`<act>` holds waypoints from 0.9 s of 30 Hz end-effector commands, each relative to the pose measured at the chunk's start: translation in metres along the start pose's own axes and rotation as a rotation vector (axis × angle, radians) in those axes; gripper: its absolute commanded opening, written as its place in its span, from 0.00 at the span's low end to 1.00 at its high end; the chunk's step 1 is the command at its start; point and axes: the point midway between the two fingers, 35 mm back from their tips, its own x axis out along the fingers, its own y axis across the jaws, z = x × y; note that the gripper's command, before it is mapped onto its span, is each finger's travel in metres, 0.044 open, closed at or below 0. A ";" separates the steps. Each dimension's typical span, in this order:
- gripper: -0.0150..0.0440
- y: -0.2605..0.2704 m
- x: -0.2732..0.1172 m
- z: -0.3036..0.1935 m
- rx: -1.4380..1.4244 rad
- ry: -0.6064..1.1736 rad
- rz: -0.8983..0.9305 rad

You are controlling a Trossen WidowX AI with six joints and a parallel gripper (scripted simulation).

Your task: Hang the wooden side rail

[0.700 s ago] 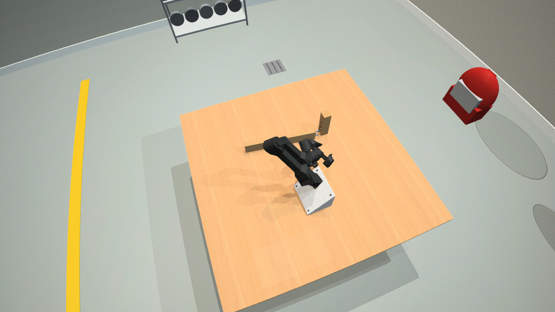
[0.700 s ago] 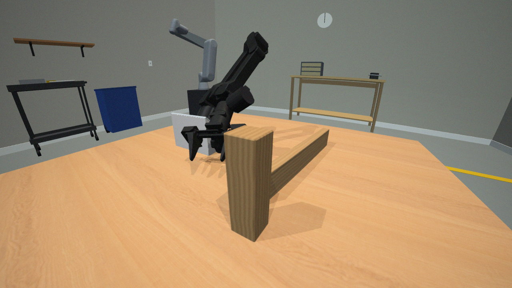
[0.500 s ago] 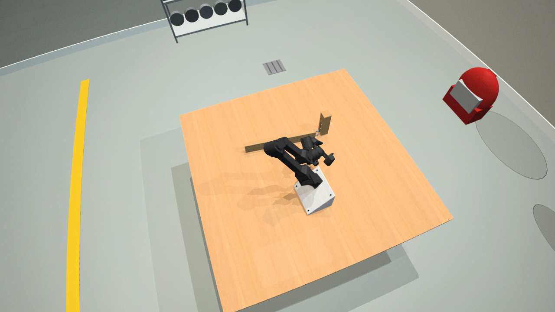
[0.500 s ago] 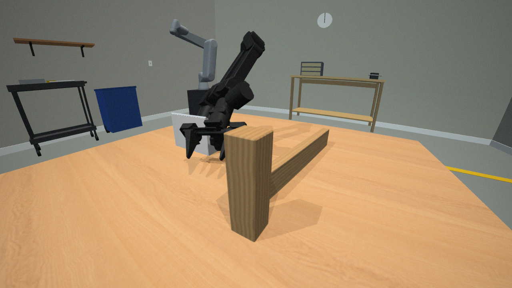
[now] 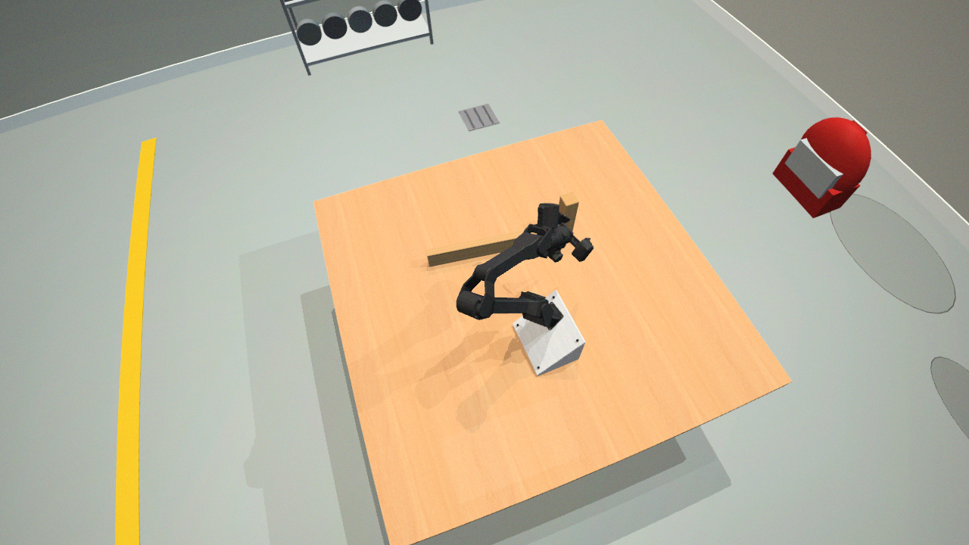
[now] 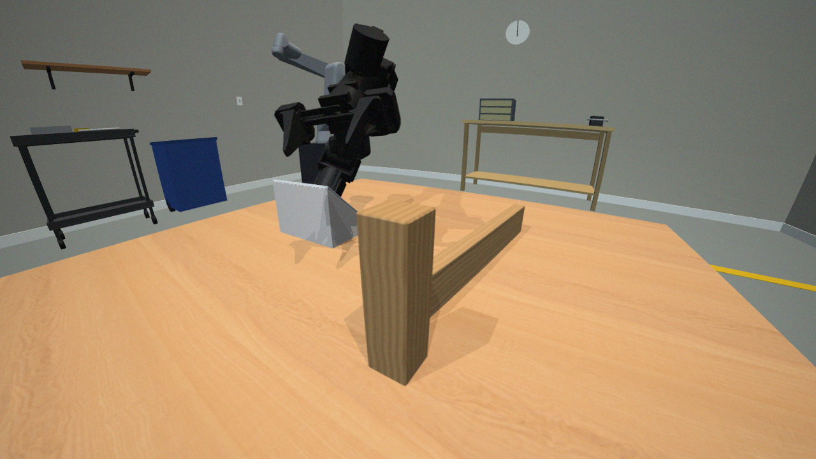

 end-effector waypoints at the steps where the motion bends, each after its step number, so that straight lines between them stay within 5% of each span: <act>1: 1.00 0.004 -0.034 -0.025 -0.005 0.017 -0.017; 5: 1.00 -0.001 -0.018 -0.018 -0.021 -0.002 -0.024; 19: 1.00 -0.070 0.058 0.054 -0.430 -0.531 -0.442; 27: 1.00 -0.073 0.061 0.058 -0.443 -0.551 -0.466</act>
